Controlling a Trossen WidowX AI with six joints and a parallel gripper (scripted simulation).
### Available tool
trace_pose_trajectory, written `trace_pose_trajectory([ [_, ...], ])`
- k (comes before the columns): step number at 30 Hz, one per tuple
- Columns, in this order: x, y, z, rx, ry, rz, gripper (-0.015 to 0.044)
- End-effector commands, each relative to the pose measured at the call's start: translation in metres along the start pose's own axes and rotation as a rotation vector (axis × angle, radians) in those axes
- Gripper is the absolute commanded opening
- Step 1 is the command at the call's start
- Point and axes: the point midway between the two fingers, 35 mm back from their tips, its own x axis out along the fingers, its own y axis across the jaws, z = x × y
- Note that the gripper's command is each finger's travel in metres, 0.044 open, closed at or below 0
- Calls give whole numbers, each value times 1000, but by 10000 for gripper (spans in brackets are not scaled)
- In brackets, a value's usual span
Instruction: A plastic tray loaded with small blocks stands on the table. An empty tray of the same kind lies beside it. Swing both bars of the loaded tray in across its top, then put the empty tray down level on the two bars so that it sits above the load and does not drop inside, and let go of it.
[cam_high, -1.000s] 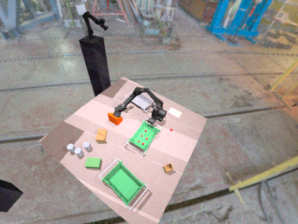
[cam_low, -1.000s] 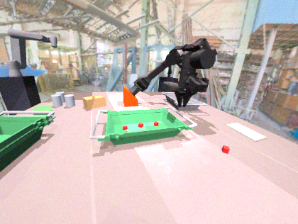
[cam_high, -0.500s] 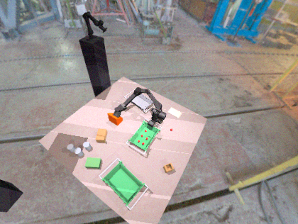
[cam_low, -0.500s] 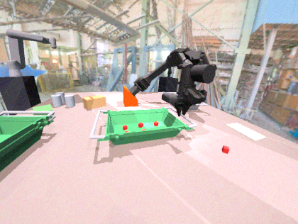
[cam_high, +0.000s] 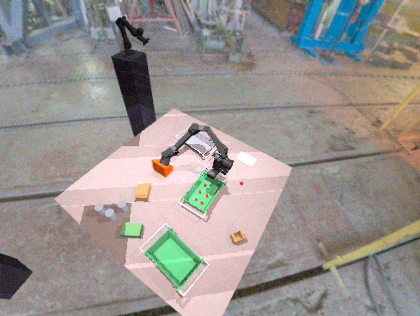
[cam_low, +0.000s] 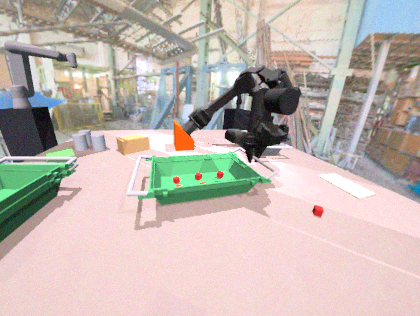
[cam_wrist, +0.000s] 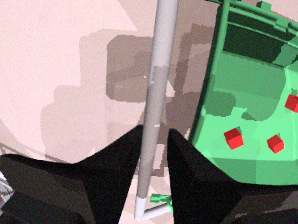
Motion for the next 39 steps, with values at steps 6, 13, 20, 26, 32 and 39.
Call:
trace_pose_trajectory([
  [6, -13, -30, 1, 7, 0, -9, 89],
  [13, -7, -53, 1, 7, 0, -9, 89],
  [20, 7, -67, 1, 6, 0, -10, 89],
  [26, -14, -65, 2, 7, 0, -11, 89],
  [32, -39, -62, 2, 7, 1, -11, 89],
  [39, -32, -64, 3, 11, -4, -11, 89],
])
